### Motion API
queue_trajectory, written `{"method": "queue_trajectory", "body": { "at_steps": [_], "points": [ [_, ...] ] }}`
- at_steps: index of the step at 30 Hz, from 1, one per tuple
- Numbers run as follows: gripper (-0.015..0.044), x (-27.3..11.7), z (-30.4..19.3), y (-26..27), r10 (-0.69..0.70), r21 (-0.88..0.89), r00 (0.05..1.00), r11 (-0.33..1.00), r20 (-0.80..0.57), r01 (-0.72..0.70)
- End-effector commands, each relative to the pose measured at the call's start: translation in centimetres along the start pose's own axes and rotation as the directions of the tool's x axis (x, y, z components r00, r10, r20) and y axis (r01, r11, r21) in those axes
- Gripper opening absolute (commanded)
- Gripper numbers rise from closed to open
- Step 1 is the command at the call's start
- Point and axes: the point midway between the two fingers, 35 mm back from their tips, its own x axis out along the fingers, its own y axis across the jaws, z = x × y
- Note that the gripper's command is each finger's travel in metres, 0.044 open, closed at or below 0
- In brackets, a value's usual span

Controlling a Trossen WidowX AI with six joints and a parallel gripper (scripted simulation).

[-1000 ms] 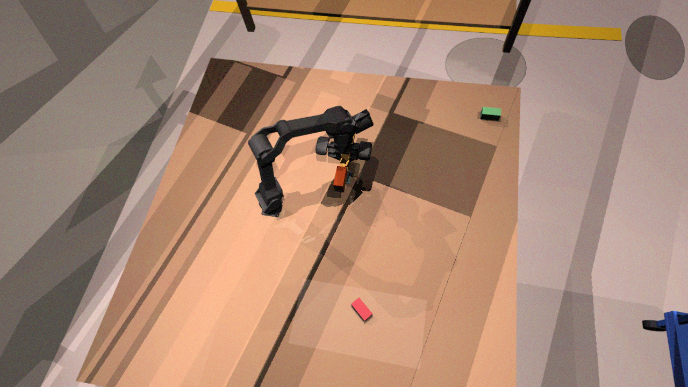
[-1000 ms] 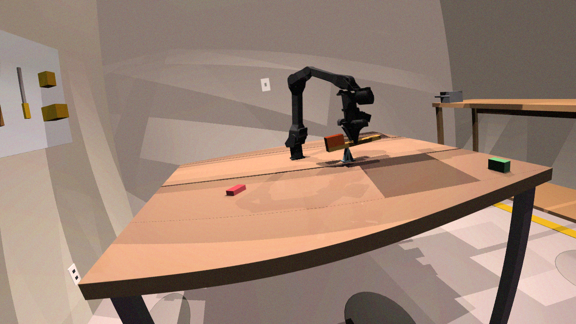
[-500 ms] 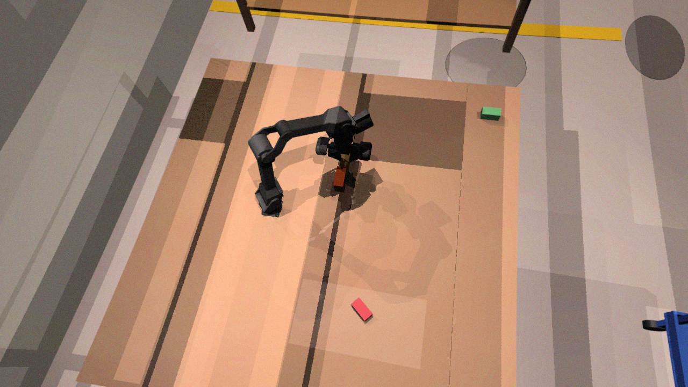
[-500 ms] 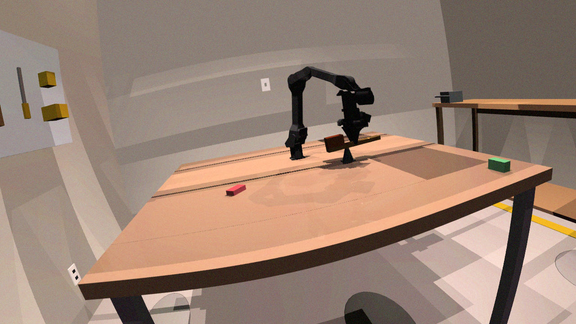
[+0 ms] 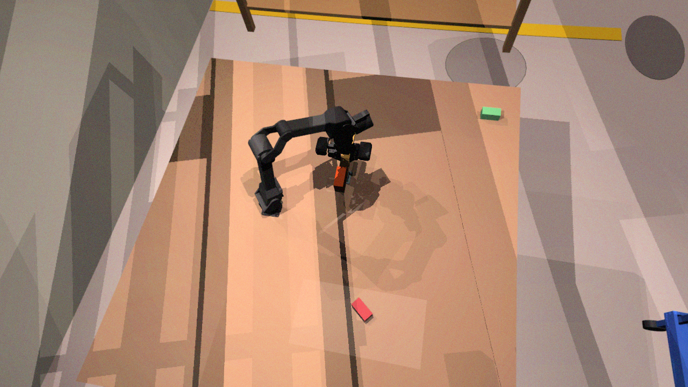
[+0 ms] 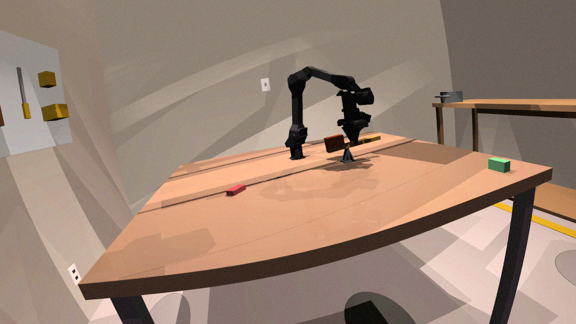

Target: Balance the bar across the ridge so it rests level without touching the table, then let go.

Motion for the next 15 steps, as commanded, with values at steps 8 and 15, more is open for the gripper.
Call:
{"method": "queue_trajectory", "body": {
  "at_steps": [8, 15],
  "points": [
    [0.0, 0.16, -0.03, -0.01, -0.001, 0.002, 1.0, 1.0, -0.002, 0.001],
    [0.0, 0.23, -0.02, 0.0, -0.001, 0.002, 1.0, 1.0, -0.002, 0.001]
  ]
}}
